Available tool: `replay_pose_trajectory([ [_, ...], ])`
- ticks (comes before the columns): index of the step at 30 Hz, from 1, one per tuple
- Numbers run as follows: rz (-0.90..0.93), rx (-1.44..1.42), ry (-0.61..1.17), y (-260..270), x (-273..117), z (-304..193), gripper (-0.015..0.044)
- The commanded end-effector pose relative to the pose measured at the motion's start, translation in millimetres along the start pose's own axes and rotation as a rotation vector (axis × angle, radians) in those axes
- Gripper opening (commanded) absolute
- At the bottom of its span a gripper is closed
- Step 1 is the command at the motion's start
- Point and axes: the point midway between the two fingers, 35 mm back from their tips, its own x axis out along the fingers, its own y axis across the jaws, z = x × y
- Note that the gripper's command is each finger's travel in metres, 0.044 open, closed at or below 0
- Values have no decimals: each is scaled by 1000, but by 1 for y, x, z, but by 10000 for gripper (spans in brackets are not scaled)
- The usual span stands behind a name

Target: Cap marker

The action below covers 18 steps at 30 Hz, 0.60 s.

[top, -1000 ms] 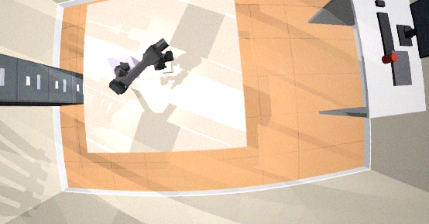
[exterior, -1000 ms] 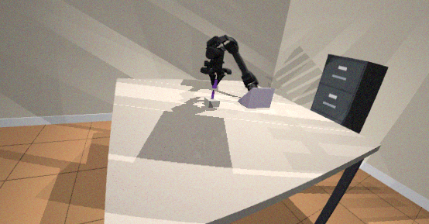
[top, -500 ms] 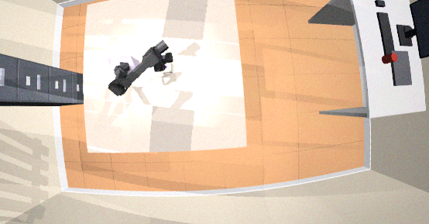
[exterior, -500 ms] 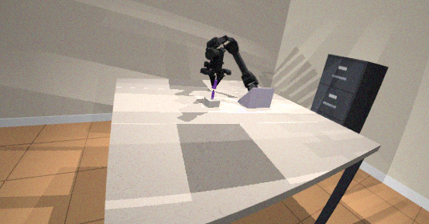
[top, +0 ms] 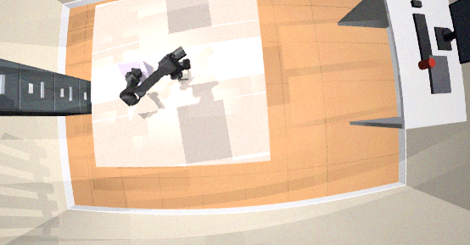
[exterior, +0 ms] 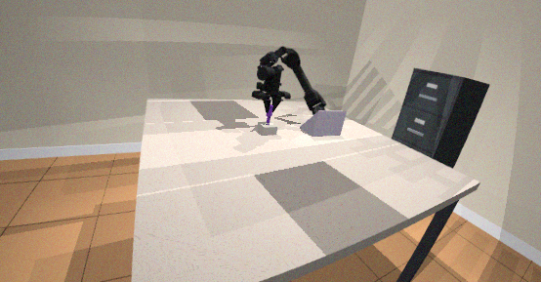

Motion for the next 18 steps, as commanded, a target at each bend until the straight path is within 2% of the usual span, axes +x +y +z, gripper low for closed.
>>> replay_pose_trajectory([
  [1,1,-4,-5,0,7,1,0],
  [18,1,-3,-7,-2,30,2,0],
])
